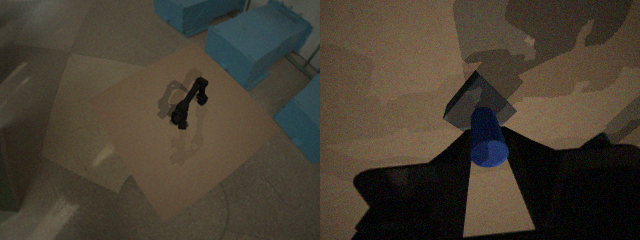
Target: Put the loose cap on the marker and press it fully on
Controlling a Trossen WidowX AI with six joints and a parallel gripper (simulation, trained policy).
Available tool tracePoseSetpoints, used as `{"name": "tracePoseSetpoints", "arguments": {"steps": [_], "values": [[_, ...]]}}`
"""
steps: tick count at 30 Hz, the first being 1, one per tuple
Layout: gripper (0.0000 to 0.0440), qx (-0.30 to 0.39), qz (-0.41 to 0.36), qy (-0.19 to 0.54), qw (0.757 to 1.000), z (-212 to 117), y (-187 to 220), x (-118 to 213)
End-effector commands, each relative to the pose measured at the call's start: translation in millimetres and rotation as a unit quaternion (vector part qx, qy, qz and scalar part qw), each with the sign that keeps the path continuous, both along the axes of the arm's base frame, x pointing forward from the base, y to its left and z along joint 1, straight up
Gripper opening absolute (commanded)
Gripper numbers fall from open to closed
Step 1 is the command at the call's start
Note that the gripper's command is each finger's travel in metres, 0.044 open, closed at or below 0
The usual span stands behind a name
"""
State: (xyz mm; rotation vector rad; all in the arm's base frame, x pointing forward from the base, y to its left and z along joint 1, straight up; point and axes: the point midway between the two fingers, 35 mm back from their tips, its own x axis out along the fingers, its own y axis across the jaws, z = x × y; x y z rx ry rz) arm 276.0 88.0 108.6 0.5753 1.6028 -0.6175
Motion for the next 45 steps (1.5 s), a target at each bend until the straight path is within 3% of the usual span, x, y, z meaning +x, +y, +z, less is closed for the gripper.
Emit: {"name": "tracePoseSetpoints", "arguments": {"steps": [1, 45], "values": [[0.0050, -0.013, 0.011, 0.022, 1.000, -17.9, -4.6, -6.0], [0.0107, -0.017, 0.023, 0.018, 0.999, -20.7, -6.8, -4.9]]}}
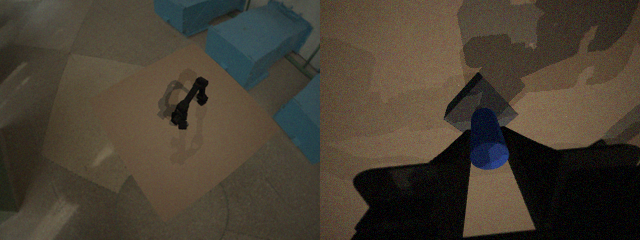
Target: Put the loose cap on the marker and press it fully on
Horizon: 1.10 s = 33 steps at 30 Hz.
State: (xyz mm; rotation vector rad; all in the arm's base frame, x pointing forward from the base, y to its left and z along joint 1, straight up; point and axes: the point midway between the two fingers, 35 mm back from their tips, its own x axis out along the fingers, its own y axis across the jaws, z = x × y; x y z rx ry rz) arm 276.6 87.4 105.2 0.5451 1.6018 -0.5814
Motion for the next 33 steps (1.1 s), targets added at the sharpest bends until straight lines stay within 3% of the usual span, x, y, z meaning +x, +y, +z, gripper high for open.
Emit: {"name": "tracePoseSetpoints", "arguments": {"steps": [1, 28, 33], "values": [[0.0108, -0.018, 0.002, 0.023, 1.000, -17, -6, -5], [0.0144, -0.019, 0.010, 0.021, 1.000, -19, -7, -5], [0.0191, -0.016, 0.013, 0.036, 0.999, -20, -8, -15]]}}
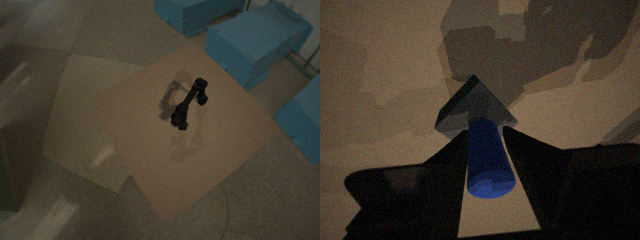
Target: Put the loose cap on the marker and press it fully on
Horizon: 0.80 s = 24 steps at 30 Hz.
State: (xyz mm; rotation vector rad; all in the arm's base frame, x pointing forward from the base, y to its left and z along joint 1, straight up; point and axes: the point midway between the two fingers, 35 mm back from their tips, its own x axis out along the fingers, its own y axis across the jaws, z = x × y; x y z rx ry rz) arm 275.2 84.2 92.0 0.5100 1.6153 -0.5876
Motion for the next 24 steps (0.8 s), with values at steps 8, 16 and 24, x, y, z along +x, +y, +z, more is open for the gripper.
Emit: {"name": "tracePoseSetpoints", "arguments": {"steps": [8, 16, 24], "values": [[0.0371, 0.002, 0.004, 0.026, 1.000, -4, -4, -20], [0.0440, 0.013, 0.006, -0.009, 1.000, 8, -2, -16], [0.0440, 0.023, 0.004, -0.047, 0.999, 36, 0, -8]]}}
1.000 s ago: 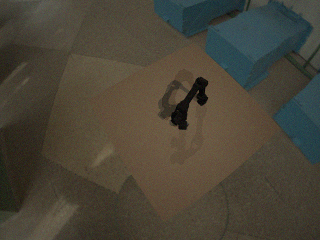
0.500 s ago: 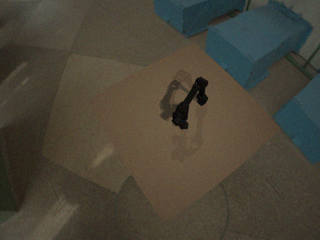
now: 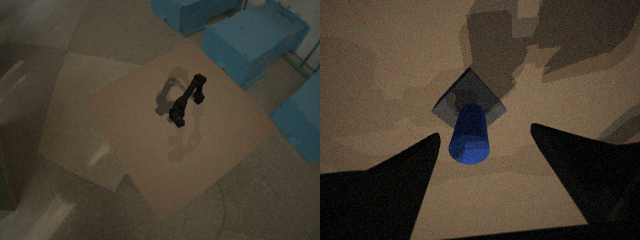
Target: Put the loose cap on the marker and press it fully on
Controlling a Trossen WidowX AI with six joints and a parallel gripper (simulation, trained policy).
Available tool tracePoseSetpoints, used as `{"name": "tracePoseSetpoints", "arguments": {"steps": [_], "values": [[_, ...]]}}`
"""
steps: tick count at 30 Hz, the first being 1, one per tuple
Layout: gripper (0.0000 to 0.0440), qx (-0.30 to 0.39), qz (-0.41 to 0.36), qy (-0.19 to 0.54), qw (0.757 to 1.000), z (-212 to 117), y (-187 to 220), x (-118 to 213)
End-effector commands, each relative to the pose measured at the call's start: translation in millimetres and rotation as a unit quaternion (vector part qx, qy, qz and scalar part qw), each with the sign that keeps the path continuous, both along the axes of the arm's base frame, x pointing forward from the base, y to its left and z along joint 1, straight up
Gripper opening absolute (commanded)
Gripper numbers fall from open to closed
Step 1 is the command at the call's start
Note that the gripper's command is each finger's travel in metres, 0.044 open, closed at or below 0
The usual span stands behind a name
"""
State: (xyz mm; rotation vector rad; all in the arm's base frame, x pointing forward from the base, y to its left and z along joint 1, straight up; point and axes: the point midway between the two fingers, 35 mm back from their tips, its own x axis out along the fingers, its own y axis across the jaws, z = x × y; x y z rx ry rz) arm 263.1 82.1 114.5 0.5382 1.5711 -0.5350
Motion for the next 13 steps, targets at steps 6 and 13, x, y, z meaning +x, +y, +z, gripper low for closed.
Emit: {"name": "tracePoseSetpoints", "arguments": {"steps": [6, 13], "values": [[0.0440, 0.013, 0.001, -0.035, 0.999, 29, 2, 5], [0.0440, 0.022, 0.005, -0.055, 0.998, 43, 1, 5]]}}
